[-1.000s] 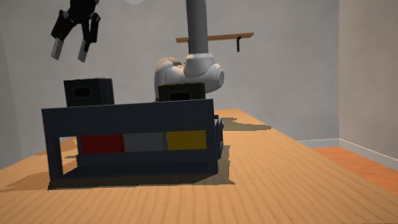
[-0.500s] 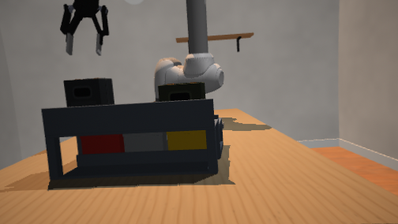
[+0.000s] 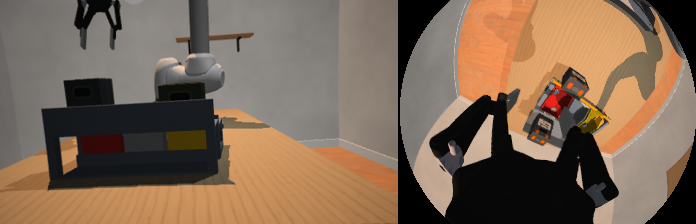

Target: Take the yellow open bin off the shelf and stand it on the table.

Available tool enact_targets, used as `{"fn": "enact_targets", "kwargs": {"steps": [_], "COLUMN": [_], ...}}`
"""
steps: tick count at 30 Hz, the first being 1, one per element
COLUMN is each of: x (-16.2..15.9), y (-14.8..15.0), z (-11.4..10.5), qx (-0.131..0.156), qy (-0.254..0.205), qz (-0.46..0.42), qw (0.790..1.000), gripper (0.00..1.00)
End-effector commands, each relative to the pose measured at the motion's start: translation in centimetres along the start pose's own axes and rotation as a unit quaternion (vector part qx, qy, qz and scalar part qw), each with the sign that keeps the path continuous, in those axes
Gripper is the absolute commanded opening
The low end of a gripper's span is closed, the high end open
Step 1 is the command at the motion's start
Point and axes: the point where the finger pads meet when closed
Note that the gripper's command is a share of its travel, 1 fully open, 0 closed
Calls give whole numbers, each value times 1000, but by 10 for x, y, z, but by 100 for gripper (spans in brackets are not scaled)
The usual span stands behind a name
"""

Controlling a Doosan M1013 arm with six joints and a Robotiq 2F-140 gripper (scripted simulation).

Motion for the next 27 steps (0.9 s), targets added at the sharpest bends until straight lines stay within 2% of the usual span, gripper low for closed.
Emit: {"fn": "enact_targets", "kwargs": {"steps": [1,9,14,26,27], "x": [-1,-1,-14,-14,-17], "y": [3,3,46,46,55], "z": [-1,-1,-21,-21,-25], "qx": [0,0,0,0,0], "qy": [0,0,0,0,0], "qz": [-2,-2,-2,-2,-2], "qw": [1000,1000,1000,1000,1000], "gripper": [57,57,57,57,57]}}
Point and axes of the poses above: the point where the finger pads meet when closed, its own z axis out along the fingers, its own y axis across the jaws, x = y × z, and after that the axes turned 15 degrees about -z, right-handed
